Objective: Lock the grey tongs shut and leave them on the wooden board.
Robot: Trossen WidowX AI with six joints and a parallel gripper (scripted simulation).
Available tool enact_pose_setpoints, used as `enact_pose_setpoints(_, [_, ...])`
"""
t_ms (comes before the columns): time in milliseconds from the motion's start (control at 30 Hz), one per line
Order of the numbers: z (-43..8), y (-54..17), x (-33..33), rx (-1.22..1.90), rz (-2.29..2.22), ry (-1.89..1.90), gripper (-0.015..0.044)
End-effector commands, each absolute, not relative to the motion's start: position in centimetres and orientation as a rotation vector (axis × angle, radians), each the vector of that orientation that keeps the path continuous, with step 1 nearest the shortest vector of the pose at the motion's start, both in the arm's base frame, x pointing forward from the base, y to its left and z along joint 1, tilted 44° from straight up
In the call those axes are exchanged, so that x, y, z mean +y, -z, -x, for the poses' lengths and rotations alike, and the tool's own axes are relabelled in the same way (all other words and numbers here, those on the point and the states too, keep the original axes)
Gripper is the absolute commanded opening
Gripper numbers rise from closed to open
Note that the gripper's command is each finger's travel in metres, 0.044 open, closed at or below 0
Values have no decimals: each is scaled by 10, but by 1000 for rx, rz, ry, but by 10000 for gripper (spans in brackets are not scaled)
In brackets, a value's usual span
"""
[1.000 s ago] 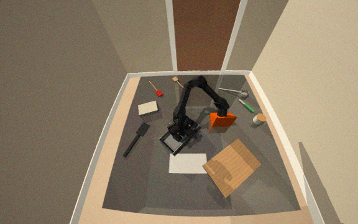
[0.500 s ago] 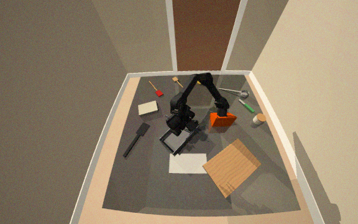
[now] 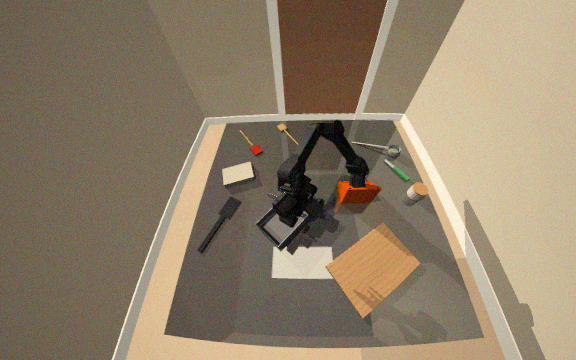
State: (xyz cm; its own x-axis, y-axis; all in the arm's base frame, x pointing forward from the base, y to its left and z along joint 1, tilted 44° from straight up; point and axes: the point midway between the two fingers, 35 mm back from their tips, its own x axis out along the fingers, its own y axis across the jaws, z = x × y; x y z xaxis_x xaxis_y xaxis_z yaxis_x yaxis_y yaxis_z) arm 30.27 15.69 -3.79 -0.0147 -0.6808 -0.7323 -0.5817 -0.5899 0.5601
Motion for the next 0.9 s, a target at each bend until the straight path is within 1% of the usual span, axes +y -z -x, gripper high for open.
enact_pose_setpoints(0, [-286,57,185,-1267,-2103,1720,-150])
enact_pose_setpoints(567, [-195,132,265,-930,-1918,1786,-150])
enact_pose_setpoints(767, [-187,136,269,-909,-1906,1789,-150])
enact_pose_setpoints(867, [-175,139,276,-873,-1890,1796,-150])
